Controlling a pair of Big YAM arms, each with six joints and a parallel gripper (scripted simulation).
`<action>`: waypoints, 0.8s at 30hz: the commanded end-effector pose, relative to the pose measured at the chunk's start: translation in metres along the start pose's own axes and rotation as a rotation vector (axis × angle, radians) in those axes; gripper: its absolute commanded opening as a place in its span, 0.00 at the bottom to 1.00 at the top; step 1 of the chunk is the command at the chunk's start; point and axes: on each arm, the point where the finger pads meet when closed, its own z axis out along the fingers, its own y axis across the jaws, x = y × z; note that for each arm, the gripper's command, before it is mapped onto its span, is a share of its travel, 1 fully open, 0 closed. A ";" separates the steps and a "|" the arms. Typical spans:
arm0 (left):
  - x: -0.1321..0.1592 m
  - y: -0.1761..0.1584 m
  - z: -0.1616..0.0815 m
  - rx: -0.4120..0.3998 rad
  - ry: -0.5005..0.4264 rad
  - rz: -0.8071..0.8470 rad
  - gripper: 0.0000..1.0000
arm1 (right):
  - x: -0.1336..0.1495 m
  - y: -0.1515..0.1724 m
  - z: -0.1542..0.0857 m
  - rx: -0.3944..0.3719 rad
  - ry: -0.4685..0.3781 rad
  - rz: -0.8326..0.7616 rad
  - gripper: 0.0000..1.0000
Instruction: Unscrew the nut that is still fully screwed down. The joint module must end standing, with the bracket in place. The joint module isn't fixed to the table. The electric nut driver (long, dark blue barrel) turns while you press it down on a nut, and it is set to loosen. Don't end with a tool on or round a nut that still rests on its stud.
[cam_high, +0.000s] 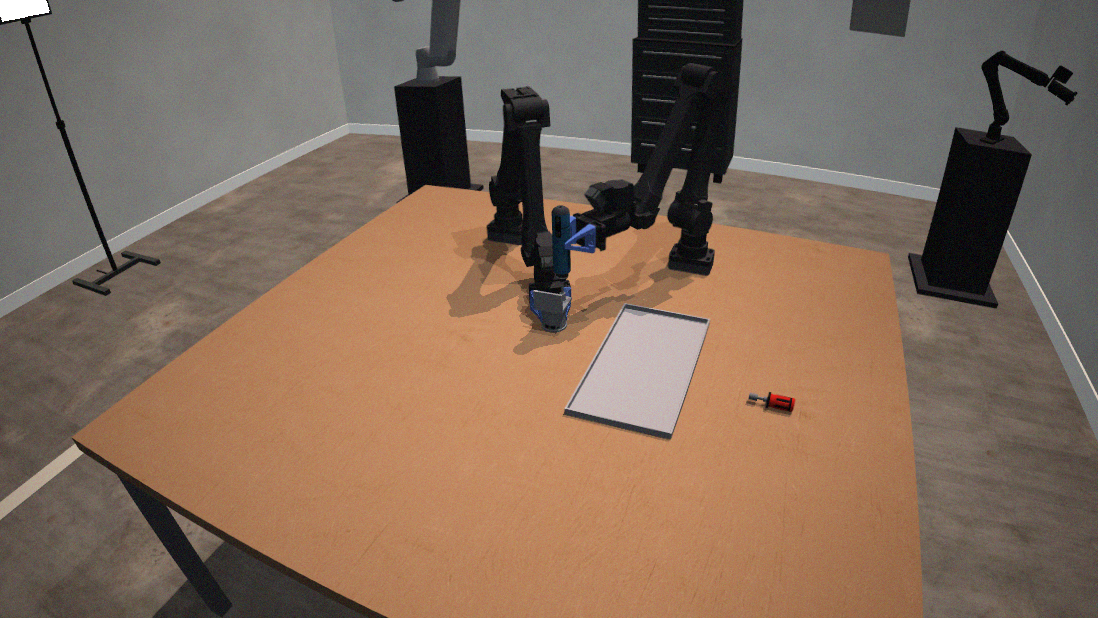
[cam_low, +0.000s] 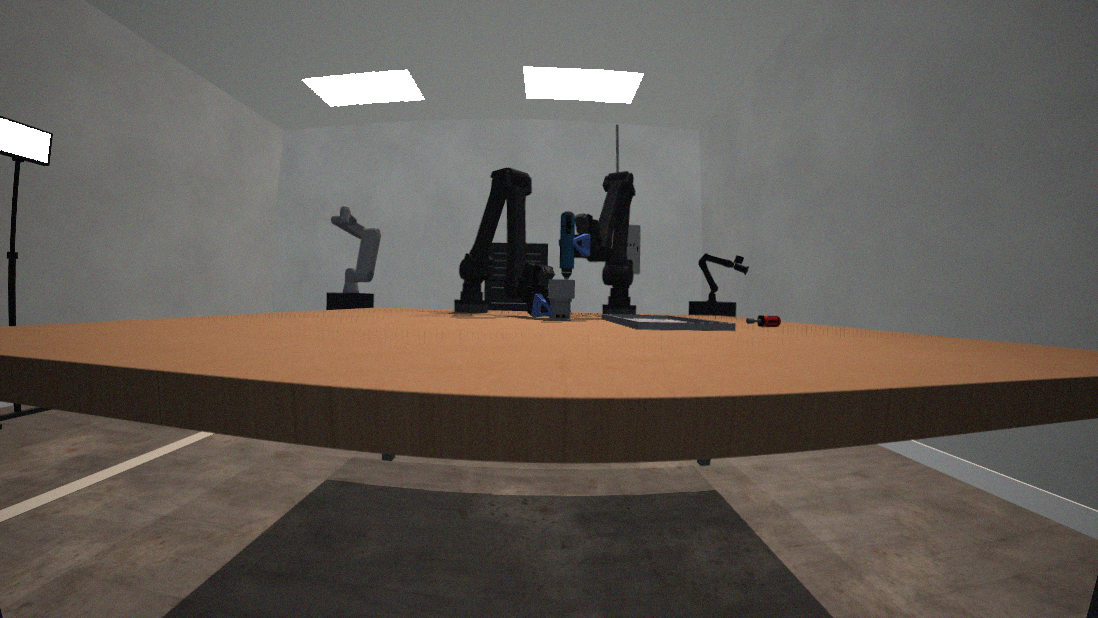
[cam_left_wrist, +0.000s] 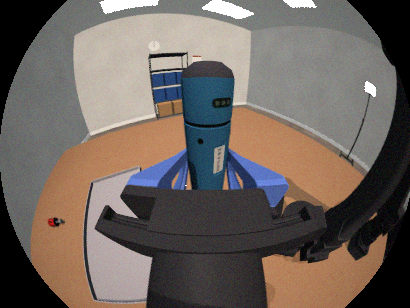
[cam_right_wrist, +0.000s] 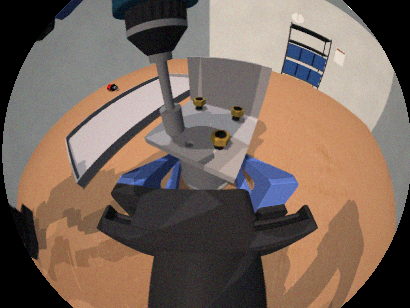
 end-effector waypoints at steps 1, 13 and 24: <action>-0.011 -0.007 -0.001 0.013 -0.047 -0.014 0.42 | 0.017 -0.001 0.000 0.003 0.040 -0.016 0.59; -0.018 -0.007 0.001 0.013 -0.062 -0.016 0.42 | 0.017 -0.001 0.000 0.003 0.040 -0.016 0.59; -0.014 -0.007 -0.001 0.013 -0.055 -0.015 0.42 | 0.017 -0.001 0.000 0.003 0.040 -0.016 0.59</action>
